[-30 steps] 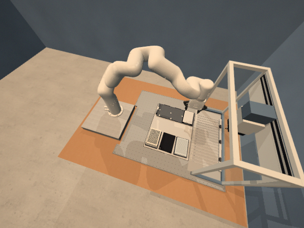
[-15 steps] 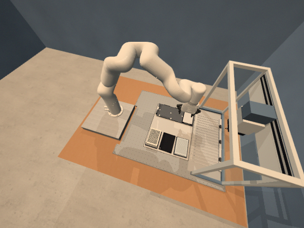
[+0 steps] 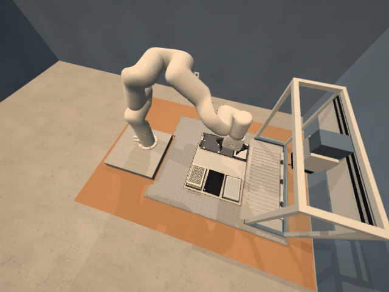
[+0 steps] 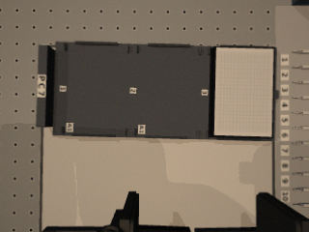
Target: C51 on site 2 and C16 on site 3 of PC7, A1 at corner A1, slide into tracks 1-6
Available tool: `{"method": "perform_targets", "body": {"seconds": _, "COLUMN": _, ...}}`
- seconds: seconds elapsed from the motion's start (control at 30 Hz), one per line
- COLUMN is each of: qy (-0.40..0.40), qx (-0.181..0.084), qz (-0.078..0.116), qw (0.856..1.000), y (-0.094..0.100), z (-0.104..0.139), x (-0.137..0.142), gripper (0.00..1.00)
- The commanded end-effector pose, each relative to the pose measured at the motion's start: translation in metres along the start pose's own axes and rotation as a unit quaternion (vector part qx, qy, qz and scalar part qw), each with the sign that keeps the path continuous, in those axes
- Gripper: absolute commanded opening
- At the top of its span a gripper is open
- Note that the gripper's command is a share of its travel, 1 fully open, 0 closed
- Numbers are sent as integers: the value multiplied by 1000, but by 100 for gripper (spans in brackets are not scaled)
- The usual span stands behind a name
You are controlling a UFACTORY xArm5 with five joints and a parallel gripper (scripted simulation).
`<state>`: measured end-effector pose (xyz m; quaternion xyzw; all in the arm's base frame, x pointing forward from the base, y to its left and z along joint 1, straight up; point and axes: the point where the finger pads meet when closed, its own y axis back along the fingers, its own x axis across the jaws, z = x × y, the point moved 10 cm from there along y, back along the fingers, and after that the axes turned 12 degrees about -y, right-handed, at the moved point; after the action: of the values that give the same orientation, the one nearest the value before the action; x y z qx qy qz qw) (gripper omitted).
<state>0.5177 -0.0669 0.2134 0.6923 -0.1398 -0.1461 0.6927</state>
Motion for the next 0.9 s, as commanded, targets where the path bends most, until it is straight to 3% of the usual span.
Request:
{"method": "perform_targets", "body": {"seconds": 0.0, "qy": 0, "qx": 1, "qz": 4, "qw": 1000, "y": 4, "z": 14, "x": -8, "gripper": 100}}
{"method": "perform_targets", "body": {"seconds": 0.87, "qy": 0, "qx": 1, "qz": 4, "qw": 1000, "y": 14, "z": 119, "x": -65, "gripper": 100}}
